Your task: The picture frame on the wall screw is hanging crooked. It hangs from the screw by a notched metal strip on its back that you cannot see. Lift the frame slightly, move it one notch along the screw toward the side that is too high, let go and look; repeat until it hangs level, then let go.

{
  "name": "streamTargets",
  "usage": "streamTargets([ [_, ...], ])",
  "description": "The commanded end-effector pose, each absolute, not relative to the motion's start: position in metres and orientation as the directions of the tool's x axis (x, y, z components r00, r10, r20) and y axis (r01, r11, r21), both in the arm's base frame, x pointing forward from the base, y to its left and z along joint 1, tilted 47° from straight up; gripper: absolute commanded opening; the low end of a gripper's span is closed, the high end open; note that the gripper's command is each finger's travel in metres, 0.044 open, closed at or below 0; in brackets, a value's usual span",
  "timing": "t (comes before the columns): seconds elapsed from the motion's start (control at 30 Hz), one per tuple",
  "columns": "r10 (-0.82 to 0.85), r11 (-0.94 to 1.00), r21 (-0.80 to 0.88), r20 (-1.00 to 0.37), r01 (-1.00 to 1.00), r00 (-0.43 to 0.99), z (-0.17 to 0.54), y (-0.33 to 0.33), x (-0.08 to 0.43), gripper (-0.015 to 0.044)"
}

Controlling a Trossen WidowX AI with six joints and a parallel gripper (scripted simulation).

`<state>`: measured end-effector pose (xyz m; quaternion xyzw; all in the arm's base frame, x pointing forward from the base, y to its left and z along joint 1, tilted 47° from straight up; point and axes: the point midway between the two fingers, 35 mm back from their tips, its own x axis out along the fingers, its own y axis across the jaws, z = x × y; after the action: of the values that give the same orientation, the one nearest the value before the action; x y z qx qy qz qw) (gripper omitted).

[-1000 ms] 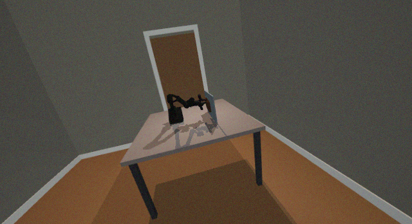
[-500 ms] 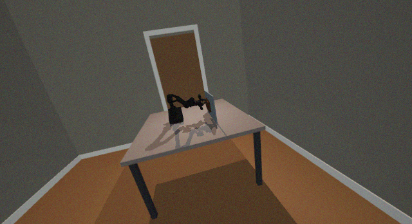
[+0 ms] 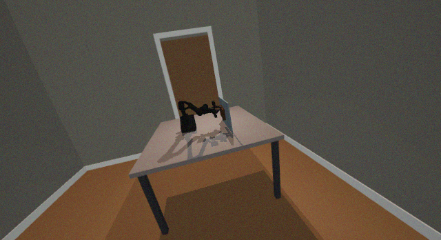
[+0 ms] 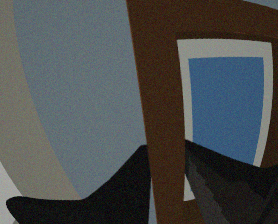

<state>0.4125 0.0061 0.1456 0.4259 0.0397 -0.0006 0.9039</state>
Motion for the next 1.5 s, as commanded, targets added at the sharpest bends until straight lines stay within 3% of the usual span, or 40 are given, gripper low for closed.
streamTargets([
  [0.0,0.042,0.638,0.769,-0.063,0.022,0.997,0.1498,0.0099,0.4125,0.0000],
  [1.47,0.042,0.638,0.769,-0.063,0.022,0.997,0.1528,0.0124,0.4127,0.0000],
])
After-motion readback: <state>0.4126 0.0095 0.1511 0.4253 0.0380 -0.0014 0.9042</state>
